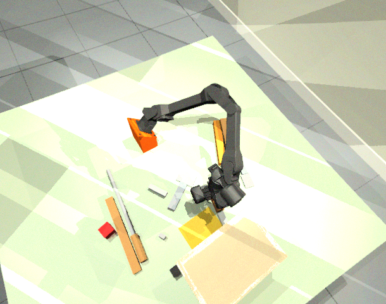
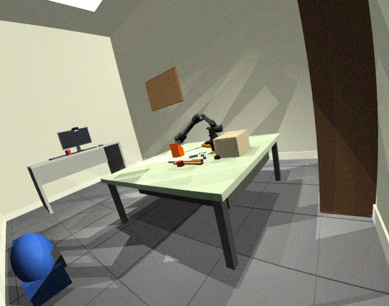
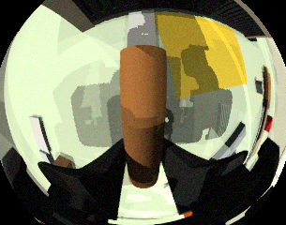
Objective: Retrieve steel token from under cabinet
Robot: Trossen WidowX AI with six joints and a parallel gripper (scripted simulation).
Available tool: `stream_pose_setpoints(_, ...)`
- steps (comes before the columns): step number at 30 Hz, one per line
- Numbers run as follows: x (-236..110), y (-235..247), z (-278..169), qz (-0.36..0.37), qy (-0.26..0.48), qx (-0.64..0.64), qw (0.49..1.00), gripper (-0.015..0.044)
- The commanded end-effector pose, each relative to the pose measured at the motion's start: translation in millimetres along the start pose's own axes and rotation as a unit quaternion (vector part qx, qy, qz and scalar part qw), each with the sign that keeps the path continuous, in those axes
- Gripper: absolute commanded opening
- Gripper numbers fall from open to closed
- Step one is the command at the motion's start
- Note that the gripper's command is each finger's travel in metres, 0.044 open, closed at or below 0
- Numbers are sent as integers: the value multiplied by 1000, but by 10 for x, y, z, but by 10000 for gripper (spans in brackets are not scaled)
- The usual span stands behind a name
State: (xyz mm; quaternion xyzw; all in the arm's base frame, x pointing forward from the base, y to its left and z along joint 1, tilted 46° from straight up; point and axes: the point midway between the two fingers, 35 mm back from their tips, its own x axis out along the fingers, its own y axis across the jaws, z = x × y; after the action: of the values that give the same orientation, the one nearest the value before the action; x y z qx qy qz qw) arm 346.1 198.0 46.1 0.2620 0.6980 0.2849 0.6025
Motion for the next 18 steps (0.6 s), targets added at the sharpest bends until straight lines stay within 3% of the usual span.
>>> stream_pose_setpoints(1,-3,6,52,1,0,-2,1000,0)
stream_pose_setpoints(18,-5,10,207,1,-1,-2,1000,0)
